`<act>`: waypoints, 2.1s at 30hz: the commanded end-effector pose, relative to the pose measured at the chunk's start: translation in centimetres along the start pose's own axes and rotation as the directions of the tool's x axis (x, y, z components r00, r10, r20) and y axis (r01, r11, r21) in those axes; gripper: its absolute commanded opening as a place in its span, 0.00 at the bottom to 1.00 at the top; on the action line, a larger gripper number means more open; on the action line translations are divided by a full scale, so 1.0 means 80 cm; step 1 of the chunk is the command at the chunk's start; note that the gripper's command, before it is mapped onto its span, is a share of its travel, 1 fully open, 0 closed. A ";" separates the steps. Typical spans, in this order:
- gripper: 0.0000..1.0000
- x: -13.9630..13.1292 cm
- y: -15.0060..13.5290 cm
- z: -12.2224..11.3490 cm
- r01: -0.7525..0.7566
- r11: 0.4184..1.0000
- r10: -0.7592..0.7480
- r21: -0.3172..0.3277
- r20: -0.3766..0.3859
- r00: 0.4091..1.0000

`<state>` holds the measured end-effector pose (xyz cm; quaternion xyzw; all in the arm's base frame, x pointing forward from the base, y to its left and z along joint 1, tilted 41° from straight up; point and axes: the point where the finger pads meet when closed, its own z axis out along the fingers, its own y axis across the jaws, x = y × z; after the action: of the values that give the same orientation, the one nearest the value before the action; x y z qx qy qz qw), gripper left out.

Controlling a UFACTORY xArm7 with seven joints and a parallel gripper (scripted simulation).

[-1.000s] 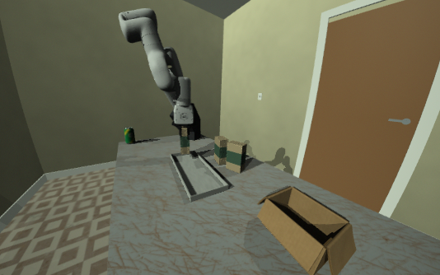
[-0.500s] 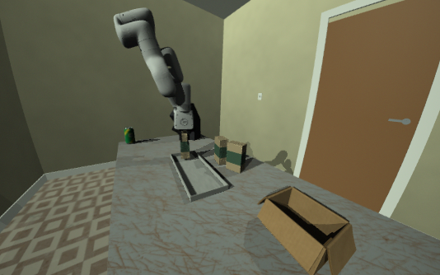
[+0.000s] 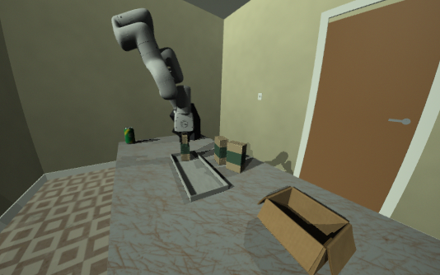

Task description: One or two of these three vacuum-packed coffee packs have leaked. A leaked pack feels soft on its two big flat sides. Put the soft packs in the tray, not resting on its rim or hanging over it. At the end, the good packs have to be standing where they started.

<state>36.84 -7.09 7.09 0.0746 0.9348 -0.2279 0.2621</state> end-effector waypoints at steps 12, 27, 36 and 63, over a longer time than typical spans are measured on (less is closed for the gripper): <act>0.83 -0.001 0.001 0.000 0.001 1.000 -0.001 -0.001 0.003 1.000; 0.83 -0.001 0.001 0.000 0.001 1.000 -0.001 -0.001 0.003 1.000; 0.83 -0.001 0.001 0.000 0.001 1.000 -0.001 -0.001 0.003 1.000; 0.83 -0.001 0.001 -0.020 0.001 1.000 -0.001 -0.001 0.003 1.000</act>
<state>36.69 -6.95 7.30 0.0746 0.9347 -0.2277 0.2626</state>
